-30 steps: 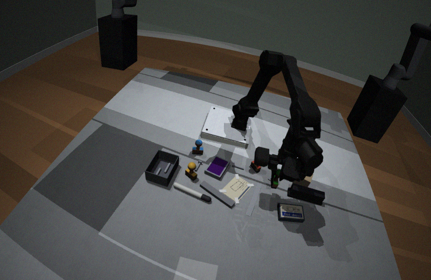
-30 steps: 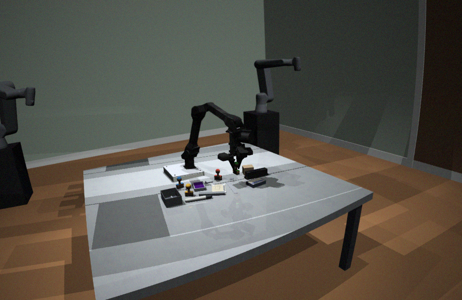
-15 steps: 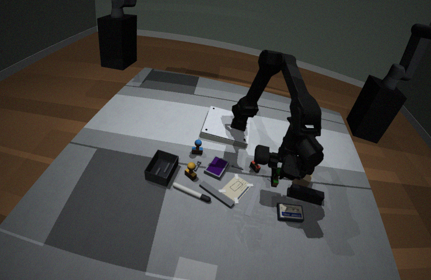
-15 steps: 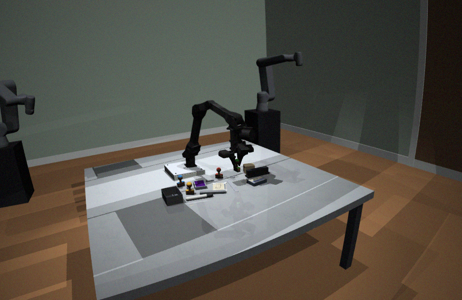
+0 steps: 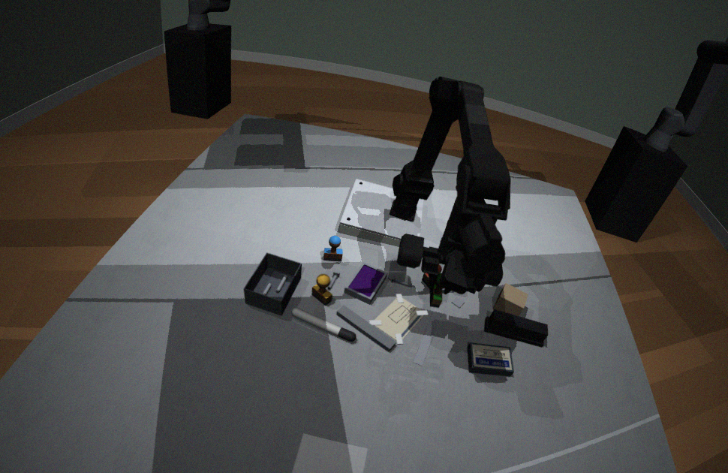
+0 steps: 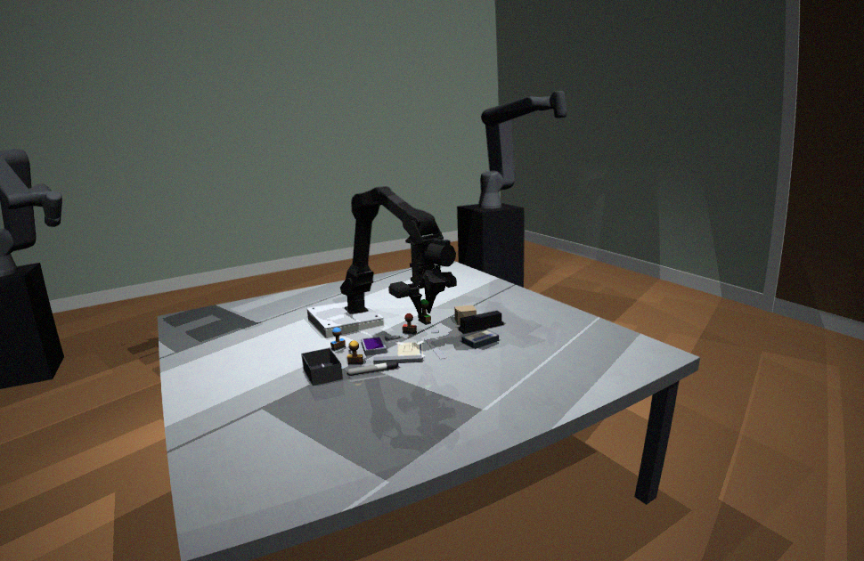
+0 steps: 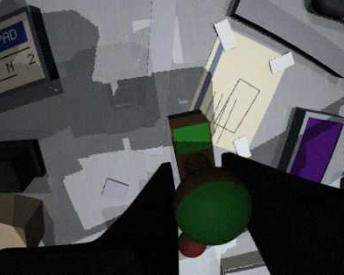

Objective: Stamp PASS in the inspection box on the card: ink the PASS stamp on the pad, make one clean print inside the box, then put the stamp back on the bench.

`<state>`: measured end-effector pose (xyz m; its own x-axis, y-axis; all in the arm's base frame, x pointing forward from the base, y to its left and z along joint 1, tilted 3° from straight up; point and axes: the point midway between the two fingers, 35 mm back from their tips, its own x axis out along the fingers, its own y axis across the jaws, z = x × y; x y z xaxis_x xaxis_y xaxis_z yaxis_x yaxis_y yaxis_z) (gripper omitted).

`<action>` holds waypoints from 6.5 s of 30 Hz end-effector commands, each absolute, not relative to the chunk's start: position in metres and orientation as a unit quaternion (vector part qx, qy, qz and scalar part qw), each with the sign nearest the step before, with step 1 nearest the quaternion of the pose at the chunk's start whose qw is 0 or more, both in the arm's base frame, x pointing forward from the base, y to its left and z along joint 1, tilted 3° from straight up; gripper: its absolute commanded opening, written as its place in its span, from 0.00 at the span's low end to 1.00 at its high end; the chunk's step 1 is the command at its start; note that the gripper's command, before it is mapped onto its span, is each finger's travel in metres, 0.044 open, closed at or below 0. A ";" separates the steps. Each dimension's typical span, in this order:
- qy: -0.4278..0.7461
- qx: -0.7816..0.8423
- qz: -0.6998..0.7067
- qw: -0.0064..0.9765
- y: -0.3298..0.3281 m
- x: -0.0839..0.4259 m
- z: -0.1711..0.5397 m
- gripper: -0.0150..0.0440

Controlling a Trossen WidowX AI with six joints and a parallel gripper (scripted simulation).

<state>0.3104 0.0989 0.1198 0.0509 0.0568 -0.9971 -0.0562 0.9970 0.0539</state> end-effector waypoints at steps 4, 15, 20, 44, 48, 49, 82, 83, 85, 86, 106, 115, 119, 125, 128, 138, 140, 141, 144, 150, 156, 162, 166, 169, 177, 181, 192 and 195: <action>0.687 -0.001 0.040 0.725 0.060 0.304 0.119 0.25; 0.688 -0.003 0.038 0.724 0.004 0.284 0.115 0.25; 0.689 -0.004 0.037 0.724 -0.019 0.272 0.112 0.25; 0.689 -0.004 0.036 0.724 -0.041 0.258 0.099 0.25; 0.689 -0.003 0.036 0.724 -0.041 0.258 0.097 0.25; 0.689 -0.003 0.036 0.724 -0.041 0.258 0.096 0.25; 0.689 -0.003 0.036 0.724 -0.041 0.259 0.074 0.25; 0.689 -0.003 0.036 0.724 -0.041 0.259 0.074 0.25; 0.689 -0.002 0.036 0.724 -0.041 0.259 0.072 0.25; 0.689 -0.002 0.036 0.724 -0.040 0.259 0.072 0.25; 0.689 -0.002 0.036 0.724 -0.040 0.259 0.058 0.25; 0.689 -0.002 0.036 0.724 -0.040 0.259 0.056 0.25; 0.689 -0.003 0.037 0.724 -0.040 0.259 0.055 0.25; 0.689 -0.003 0.037 0.724 -0.040 0.259 0.054 0.25; 0.689 -0.003 0.037 0.724 -0.040 0.259 0.053 0.25; 0.689 -0.003 0.037 0.724 -0.039 0.259 0.052 0.25; 0.689 -0.003 0.037 0.724 -0.039 0.259 0.051 0.25; 0.689 -0.003 0.037 0.724 -0.039 0.259 0.051 0.25; 0.689 -0.003 0.037 0.724 -0.039 0.259 0.051 0.25; 0.689 -0.003 0.037 0.724 -0.039 0.259 0.051 0.25; 0.689 -0.003 0.037 0.724 -0.039 0.259 0.051 0.25; 0.689 -0.003 0.037 0.724 -0.039 0.259 0.050 0.25; 0.689 -0.003 0.037 0.724 -0.039 0.259 0.050 0.25; 0.689 -0.003 0.037 0.724 -0.039 0.259 0.050 0.25; 0.689 -0.003 0.037 0.724 -0.039 0.259 0.050 0.25; 0.689 -0.003 0.037 0.724 -0.039 0.259 0.050 0.25; 0.689 -0.003 0.037 0.724 -0.040 0.259 0.055 0.25; 0.689 -0.003 0.037 0.724 -0.040 0.259 0.057 0.25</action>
